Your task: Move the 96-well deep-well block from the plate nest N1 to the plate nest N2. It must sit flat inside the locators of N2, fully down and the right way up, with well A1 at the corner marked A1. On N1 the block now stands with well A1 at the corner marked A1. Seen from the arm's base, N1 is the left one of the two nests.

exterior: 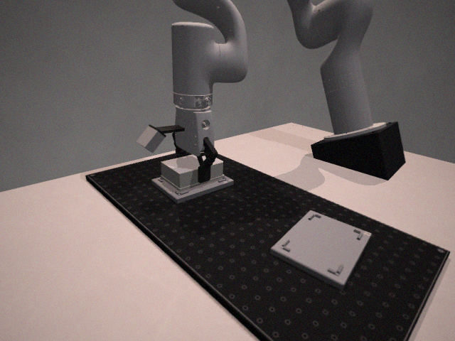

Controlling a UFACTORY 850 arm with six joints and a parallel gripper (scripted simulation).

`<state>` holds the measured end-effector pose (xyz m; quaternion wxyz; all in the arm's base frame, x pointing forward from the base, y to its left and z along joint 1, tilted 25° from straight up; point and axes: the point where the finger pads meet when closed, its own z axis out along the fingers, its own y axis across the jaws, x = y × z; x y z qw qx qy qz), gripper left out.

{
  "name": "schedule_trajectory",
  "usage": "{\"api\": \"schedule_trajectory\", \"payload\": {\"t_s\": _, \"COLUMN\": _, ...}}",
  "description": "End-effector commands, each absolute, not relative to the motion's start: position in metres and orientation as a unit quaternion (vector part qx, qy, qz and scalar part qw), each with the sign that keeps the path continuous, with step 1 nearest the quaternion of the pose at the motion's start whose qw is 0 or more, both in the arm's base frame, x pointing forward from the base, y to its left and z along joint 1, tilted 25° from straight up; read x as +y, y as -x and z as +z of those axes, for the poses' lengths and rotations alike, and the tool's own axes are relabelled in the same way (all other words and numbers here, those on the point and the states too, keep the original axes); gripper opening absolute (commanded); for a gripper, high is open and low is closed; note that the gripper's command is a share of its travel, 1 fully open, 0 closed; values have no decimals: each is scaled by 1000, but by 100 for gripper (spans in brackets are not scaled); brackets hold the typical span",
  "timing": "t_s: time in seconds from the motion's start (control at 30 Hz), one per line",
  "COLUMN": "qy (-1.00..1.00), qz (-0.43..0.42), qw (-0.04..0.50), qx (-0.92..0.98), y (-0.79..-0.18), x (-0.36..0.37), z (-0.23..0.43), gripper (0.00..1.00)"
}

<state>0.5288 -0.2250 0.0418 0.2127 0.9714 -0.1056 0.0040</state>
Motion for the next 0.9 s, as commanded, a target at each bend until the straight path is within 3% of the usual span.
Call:
{"api": "schedule_trajectory", "payload": {"t_s": 0.0, "qy": -971, "qz": 5, "qw": 213, "qx": -106, "y": -530, "x": -225, "z": 42, "gripper": 0}}
{"api": "schedule_trajectory", "payload": {"t_s": 0.87, "qy": -971, "qz": 5, "qw": 213, "qx": -106, "y": -529, "x": -227, "z": 38, "gripper": 0}}
